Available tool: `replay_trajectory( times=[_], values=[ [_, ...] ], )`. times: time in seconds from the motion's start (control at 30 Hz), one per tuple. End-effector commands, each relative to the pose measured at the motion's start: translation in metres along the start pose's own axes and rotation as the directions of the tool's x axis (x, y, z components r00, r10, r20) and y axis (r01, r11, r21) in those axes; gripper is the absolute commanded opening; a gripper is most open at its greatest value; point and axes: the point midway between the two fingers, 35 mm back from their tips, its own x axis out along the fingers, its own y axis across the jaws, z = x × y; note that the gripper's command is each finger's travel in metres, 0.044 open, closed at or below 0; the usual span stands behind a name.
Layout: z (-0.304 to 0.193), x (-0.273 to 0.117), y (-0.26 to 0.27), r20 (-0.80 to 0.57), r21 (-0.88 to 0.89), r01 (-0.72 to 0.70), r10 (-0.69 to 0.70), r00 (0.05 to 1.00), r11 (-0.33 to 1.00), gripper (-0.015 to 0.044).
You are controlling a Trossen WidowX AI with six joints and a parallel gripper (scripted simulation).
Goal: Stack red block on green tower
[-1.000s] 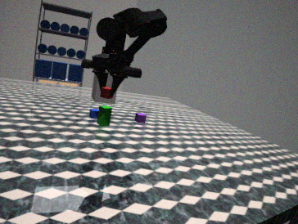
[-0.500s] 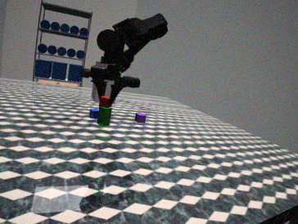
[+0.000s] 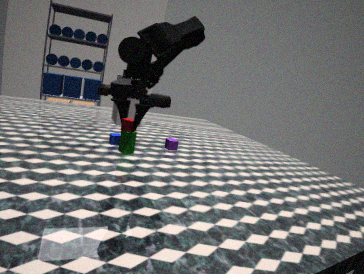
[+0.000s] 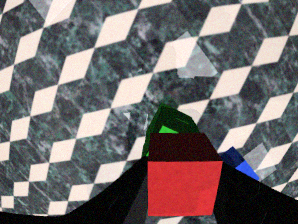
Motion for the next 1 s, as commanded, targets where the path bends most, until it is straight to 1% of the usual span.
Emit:
replay_trajectory(
  times=[0.0,0.37,0.9,0.93,0.97],
  values=[
    [0.0,0.001,0.0005,-0.001,0.006,-0.005,0.005,1.0,1.0,0.0],
    [0.0001,-0.0018,0.0006,-0.001,0.006,-0.005,0.005,1.0,1.0,0.0],
    [0.0,0.0006,-0.0001,0.0,0.0,0.0,0.0,1.0,1.0,0.042],
    [0.0,0.0006,-0.0001,0.0,0.0,0.0,0.0,1.0,1.0,0.044],
    [0.0,0.0006,-0.0001,0.0,0.0,0.0,0.0,1.0,1.0,0.044]
  ],
)
